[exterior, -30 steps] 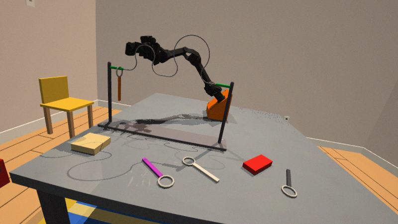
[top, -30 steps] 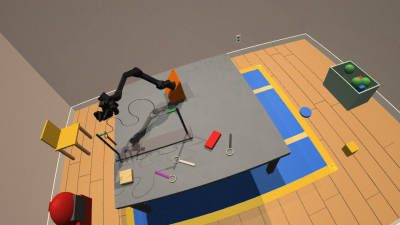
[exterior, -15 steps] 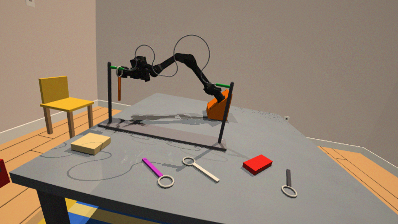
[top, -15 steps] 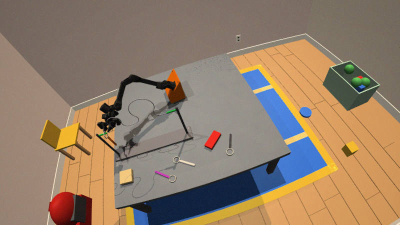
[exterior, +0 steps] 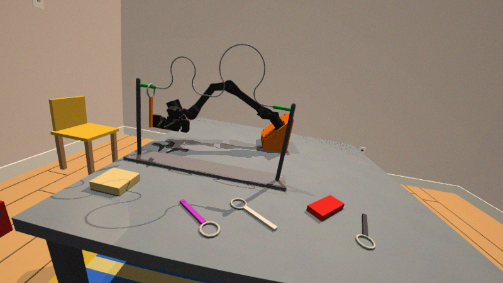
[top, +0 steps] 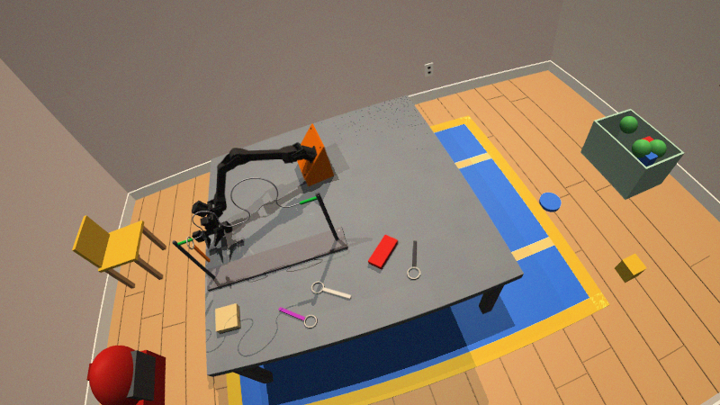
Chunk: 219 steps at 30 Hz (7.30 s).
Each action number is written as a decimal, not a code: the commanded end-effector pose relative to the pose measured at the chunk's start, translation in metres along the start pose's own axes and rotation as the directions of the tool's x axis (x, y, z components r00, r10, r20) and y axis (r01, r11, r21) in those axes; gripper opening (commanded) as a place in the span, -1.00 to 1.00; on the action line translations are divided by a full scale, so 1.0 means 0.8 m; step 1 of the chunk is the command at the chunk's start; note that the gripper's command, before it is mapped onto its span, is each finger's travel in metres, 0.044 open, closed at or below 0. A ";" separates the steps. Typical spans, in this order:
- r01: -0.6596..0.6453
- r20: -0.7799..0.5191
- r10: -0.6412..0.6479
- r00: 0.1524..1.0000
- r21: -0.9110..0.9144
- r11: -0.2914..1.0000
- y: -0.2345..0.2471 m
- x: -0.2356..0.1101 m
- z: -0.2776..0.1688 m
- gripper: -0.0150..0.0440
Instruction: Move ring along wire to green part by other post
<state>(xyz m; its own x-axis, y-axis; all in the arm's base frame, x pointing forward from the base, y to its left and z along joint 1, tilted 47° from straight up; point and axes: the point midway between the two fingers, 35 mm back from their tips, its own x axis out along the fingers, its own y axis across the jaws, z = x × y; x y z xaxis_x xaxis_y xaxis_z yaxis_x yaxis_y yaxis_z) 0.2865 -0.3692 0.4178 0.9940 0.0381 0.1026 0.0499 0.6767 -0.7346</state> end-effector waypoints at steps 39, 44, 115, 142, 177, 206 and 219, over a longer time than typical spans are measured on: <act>-0.017 0.015 0.017 1.000 -0.014 1.000 0.000 0.098 0.054 0.05; -0.016 0.015 0.017 1.000 -0.014 1.000 0.001 0.108 0.054 0.05; -0.021 0.020 0.021 1.000 -0.013 1.000 0.007 0.145 0.076 -1.00; -0.021 0.020 0.021 1.000 -0.013 1.000 0.011 0.145 0.076 -1.00; -0.026 -0.480 0.057 0.875 0.070 0.997 0.063 0.068 0.095 -1.00; -0.034 -0.384 0.308 0.871 0.577 0.816 0.163 0.066 0.124 -1.00; -0.034 -0.275 0.413 0.868 0.797 0.602 0.203 0.065 0.162 -1.00</act>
<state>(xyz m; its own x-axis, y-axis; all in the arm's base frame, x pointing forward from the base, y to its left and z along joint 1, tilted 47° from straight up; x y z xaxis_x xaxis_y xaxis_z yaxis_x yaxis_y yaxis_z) 0.3354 -0.1758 0.3896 0.9127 0.0668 -0.4032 -0.0701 0.9975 0.0065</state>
